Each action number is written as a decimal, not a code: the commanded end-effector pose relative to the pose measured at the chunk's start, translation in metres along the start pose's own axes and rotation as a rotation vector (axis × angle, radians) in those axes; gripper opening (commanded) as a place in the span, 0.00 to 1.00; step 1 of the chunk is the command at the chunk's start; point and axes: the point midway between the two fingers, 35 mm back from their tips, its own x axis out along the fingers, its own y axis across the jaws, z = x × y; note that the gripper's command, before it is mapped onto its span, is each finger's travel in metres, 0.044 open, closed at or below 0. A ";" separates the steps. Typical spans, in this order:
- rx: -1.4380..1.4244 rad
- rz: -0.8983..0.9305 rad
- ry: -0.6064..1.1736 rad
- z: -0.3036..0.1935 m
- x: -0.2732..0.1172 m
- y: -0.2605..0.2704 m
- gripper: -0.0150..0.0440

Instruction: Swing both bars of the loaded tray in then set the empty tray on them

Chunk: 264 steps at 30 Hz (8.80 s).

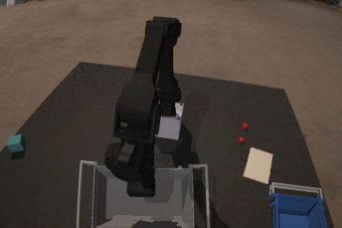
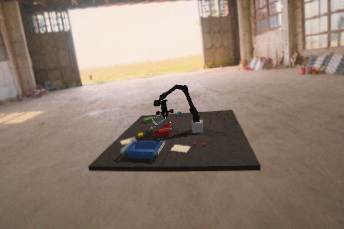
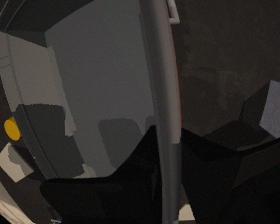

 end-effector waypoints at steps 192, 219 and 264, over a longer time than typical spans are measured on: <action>-0.005 0.012 0.000 0.000 0.061 -0.028 0.25; -0.005 0.012 0.000 0.000 0.061 -0.029 0.25; -0.003 0.016 0.002 0.001 0.045 -0.025 1.00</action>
